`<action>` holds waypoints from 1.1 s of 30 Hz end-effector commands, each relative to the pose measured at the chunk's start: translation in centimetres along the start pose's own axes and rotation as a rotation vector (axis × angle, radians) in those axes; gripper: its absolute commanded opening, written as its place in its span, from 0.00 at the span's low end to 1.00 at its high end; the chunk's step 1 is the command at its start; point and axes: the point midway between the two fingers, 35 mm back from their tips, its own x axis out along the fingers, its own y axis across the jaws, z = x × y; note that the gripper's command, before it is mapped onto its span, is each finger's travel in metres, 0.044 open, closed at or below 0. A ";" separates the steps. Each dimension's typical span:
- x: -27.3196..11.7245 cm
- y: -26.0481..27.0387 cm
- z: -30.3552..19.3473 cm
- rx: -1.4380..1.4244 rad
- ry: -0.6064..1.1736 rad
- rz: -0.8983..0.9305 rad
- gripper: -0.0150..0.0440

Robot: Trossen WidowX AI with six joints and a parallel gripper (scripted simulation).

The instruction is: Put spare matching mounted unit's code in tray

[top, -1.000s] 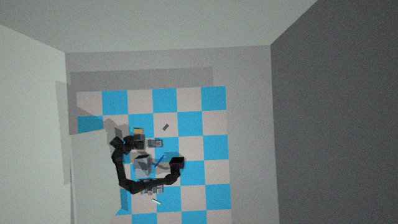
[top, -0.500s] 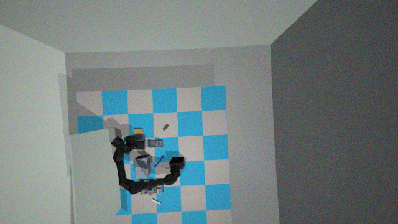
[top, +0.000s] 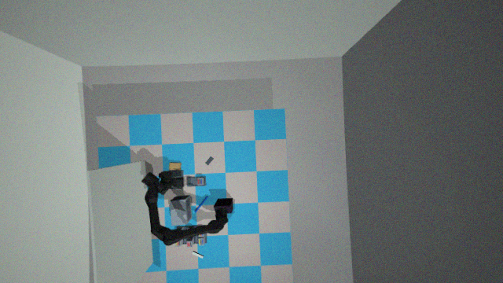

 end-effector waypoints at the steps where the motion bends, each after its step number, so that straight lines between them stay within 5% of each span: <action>1: 0.6 -0.2 -0.2 0.006 0.007 -0.001 0.25; 11: 1.2 -0.3 -0.3 0.006 0.008 -0.002 0.25; 27: 0.9 -0.2 -0.1 0.000 0.002 -0.001 0.97; 30: -0.2 -0.1 0.0 0.001 0.001 -0.001 1.00; 33: -5.3 0.1 0.1 0.005 0.000 -0.002 1.00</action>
